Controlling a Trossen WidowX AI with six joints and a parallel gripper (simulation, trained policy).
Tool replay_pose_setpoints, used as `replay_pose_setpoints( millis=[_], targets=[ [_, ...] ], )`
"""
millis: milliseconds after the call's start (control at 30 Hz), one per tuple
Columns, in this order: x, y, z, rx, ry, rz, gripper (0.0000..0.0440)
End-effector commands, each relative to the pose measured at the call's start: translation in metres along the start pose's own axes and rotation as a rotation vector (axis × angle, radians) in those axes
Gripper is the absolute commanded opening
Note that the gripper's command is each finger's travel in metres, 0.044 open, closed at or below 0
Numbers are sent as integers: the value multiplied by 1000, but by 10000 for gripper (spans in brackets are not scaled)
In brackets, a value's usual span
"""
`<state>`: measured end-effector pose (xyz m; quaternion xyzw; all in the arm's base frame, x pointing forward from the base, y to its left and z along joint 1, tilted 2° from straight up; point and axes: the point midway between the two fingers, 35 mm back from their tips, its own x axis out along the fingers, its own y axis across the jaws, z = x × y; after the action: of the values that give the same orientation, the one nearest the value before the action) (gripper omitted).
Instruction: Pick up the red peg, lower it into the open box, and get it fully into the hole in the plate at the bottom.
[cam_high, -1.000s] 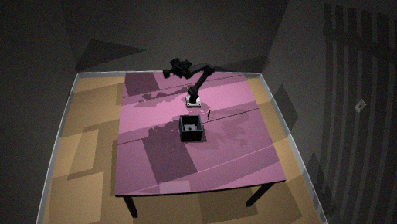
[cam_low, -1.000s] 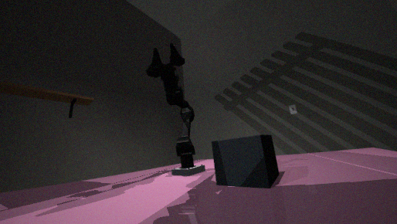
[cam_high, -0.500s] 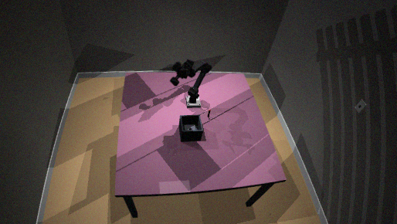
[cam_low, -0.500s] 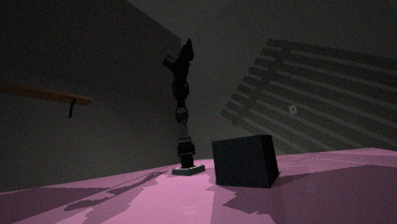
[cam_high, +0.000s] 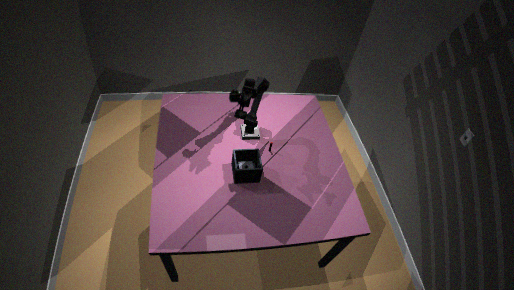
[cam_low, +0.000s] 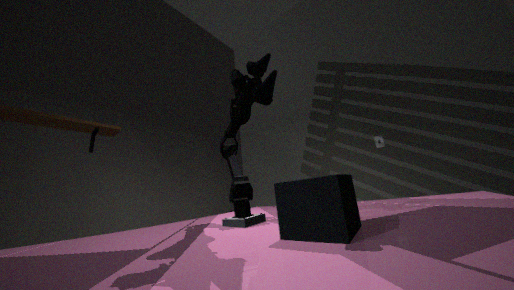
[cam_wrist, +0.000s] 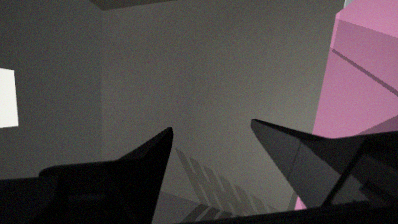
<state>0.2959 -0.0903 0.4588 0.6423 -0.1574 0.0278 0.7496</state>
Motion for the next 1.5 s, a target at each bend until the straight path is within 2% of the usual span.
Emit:
replay_pose_setpoints(
  millis=[0, 367, 733, 1100, 1467],
  targets=[
    [2, -4, -17, 75, 60, -43, 432],
    [-2, -26, -72, 280, 231, -223, 427],
    [-21, -54, -123, 425, 375, -443, 423],
    [-56, -88, -169, 513, 500, -706, 417],
    [-105, -126, -208, 549, 596, -1012, 413]
  ],
)
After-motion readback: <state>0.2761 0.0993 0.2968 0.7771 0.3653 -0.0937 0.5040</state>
